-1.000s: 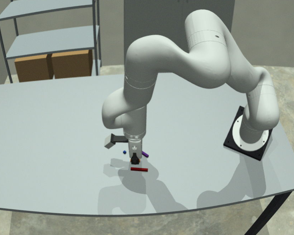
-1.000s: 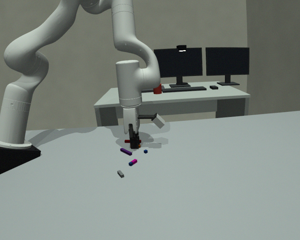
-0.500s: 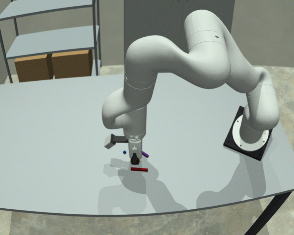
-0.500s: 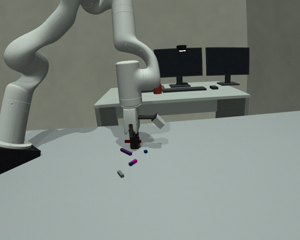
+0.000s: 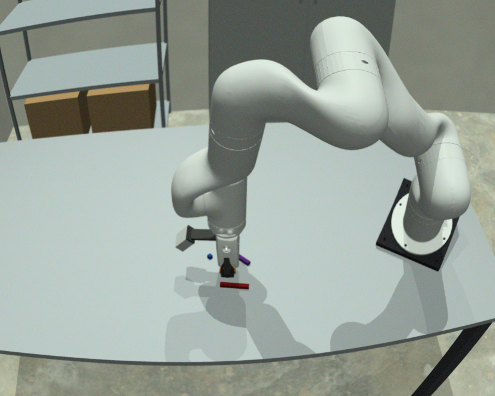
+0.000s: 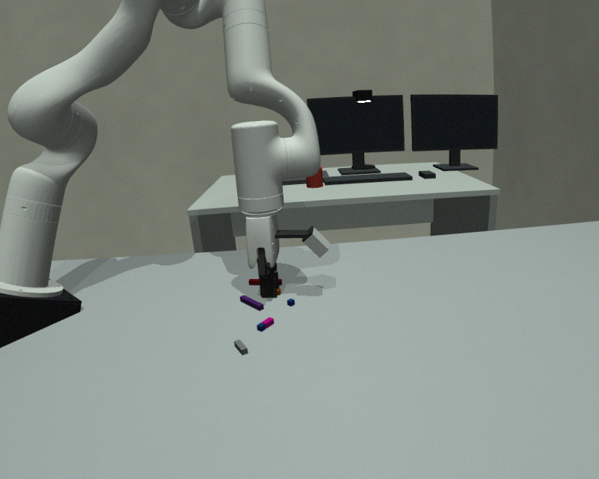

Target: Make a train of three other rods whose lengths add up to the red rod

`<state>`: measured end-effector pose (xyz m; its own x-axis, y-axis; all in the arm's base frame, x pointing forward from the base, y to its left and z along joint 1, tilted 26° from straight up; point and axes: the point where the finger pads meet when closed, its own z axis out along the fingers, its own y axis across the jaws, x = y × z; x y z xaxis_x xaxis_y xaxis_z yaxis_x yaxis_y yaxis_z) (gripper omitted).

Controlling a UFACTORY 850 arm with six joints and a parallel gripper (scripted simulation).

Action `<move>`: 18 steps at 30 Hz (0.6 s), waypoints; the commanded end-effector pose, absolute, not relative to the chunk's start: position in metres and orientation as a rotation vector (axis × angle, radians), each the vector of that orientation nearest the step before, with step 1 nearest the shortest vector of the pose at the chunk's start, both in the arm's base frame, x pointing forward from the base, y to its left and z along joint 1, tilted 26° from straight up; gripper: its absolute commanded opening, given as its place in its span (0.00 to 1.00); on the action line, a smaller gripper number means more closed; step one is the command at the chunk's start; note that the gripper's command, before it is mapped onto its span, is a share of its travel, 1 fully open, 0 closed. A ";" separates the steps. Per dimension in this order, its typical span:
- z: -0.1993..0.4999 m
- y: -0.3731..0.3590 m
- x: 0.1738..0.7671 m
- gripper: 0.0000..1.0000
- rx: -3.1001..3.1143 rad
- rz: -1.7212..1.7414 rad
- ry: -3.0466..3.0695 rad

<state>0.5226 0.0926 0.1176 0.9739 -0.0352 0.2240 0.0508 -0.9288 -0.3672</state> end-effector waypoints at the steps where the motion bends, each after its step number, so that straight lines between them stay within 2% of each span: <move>1: 0.118 0.092 0.523 0.24 -2.743 -0.323 -0.011; 7: 0.118 0.092 0.523 0.24 -2.743 -0.323 -0.011; 8: 0.118 0.092 0.523 0.04 -2.743 -0.323 -0.011; 18: 0.118 0.092 0.523 0.04 -2.743 -0.323 -0.011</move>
<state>0.5226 0.0926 0.1176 0.9739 -0.0353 0.2240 0.0508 -0.9288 -0.3672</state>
